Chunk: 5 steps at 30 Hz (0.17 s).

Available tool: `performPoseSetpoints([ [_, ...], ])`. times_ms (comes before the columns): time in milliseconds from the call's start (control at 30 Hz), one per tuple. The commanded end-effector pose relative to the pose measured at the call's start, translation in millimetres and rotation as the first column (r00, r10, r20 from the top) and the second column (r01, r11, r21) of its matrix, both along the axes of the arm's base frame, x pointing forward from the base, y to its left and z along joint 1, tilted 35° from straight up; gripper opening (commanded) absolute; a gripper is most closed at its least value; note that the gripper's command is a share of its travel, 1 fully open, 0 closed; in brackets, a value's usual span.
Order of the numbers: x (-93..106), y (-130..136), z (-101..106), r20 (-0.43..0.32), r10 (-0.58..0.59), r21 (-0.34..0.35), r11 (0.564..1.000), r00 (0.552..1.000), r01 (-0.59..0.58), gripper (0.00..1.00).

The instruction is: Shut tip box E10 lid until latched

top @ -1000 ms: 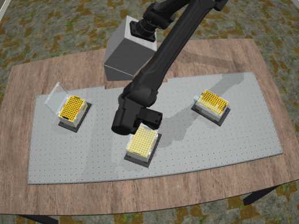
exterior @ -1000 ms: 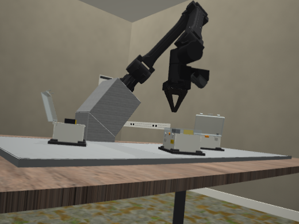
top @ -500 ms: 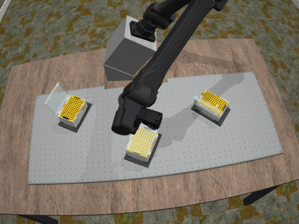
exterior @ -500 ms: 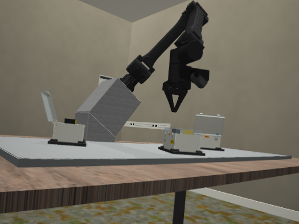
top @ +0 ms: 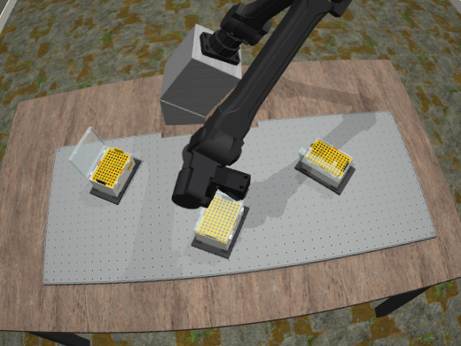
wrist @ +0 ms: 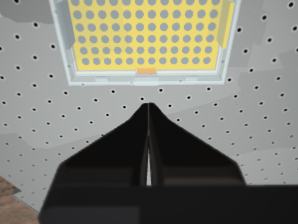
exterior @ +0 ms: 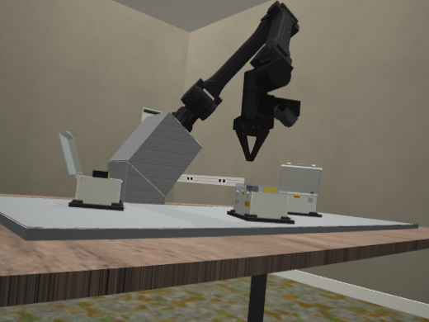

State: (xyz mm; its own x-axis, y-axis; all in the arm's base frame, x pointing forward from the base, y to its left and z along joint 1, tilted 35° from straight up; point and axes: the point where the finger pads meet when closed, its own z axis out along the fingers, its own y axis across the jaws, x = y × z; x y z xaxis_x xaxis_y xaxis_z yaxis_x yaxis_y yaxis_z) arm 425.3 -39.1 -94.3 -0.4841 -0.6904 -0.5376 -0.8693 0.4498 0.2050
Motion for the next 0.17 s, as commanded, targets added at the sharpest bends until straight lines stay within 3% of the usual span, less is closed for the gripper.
performPoseSetpoints([
  [0, 7.8, -3.8, 4.3, 0.015, 0.0, -0.006, 1.0, 1.0, 0.0, 0.0],
  [133, 7.8, -3.8, 4.3, 0.015, 0.0, -0.006, 1.0, 1.0, 0.0, 0.0],
])
